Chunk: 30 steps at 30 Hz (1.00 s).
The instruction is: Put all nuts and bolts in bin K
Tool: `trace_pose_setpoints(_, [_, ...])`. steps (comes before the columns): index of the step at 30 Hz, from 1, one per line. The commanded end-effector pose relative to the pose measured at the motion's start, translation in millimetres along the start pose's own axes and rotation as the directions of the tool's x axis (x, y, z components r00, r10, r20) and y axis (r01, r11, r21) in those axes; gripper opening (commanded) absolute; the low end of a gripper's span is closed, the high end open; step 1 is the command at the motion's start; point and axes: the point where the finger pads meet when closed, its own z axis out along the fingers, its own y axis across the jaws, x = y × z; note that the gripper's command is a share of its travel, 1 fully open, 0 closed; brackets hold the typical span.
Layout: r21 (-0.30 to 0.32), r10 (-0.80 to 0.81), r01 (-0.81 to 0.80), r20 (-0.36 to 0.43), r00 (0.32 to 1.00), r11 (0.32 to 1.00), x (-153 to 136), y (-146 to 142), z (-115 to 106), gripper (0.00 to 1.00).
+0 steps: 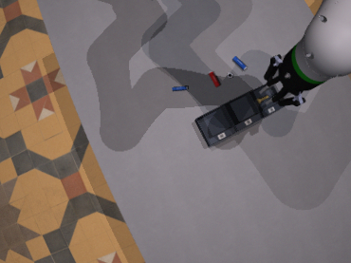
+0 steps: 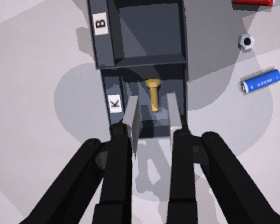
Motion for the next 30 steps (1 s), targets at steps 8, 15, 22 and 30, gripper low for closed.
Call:
trace_pose_setpoints(8, [0.000,0.000,0.000,0.000,1.000,1.000,0,0,-27,0.18])
trace_pose_setpoints(15, [0.000,-0.100,0.100,0.000,0.995,0.995,8,15,-27,0.19])
trace_pose_setpoints(22, [-0.002,-0.361,0.361,-0.004,0.932,0.932,35,67,-27,0.19])
trace_pose_setpoints(30, [-0.007,-0.601,0.601,-0.008,0.799,0.799,56,107,-27,0.19])
